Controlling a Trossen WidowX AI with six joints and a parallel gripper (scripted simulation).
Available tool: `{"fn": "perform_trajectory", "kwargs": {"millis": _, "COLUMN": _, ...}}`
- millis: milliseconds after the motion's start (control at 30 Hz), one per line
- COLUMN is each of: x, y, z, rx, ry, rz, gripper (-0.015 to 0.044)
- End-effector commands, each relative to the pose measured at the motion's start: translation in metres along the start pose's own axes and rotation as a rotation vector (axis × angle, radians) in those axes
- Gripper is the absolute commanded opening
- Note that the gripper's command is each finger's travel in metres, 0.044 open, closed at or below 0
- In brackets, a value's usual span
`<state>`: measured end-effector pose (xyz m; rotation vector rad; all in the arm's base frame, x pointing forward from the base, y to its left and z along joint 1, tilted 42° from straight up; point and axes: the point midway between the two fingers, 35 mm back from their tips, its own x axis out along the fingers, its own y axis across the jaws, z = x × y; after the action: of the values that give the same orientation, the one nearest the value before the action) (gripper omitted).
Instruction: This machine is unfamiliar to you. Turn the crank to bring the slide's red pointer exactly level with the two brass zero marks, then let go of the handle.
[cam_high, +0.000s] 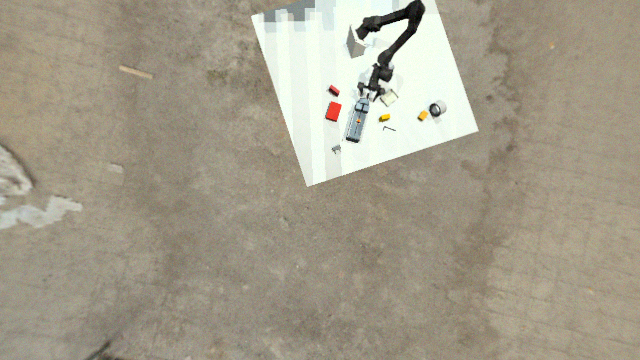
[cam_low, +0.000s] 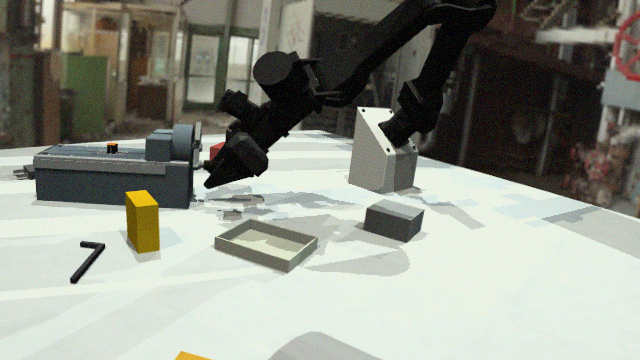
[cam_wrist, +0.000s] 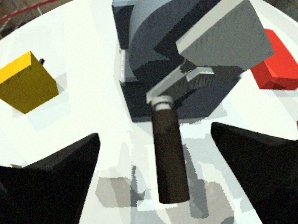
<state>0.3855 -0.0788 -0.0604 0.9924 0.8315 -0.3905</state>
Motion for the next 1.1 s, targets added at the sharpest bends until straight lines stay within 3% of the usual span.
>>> {"fn": "perform_trajectory", "kwargs": {"millis": 0, "x": 0.0013, "y": -0.0042, "z": -0.0037, "rx": 0.009, "ry": 0.002, "rz": -0.011, "gripper": 0.0361}}
{"fn": "perform_trajectory", "kwargs": {"millis": 467, "x": 0.0013, "y": -0.0042, "z": -0.0037, "rx": 0.009, "ry": 0.002, "rz": -0.011, "gripper": 0.0000}}
{"fn": "perform_trajectory", "kwargs": {"millis": 1067, "x": -0.0002, "y": -0.0012, "z": -0.0014, "rx": 0.009, "ry": 0.002, "rz": -0.011, "gripper": 0.0000}}
